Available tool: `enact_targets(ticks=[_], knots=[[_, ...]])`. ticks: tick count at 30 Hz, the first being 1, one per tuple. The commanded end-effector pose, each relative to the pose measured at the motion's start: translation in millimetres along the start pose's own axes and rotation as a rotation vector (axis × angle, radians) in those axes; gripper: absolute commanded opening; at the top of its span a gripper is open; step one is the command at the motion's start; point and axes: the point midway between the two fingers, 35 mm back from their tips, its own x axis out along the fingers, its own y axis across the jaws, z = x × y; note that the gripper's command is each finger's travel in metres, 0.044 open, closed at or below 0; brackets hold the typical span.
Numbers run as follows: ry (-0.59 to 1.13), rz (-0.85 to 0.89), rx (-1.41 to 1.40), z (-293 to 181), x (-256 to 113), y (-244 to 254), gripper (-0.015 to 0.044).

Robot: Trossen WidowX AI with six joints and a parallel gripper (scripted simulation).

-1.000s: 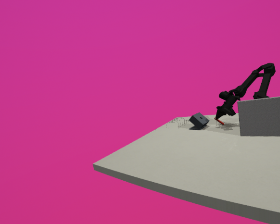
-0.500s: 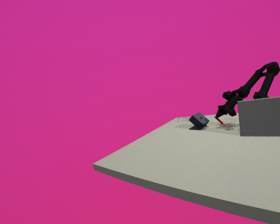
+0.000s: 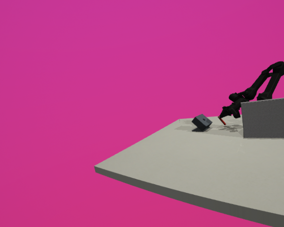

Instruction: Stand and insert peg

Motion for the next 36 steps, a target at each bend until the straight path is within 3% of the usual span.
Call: enact_targets(ticks=[1,36], knots=[[0.035,0.002,-0.005,-1.3,-2.6,0.0,0.0051],[0.339,0.0,-0.008,-2.9,-24.1,-0.5,0.0051]])
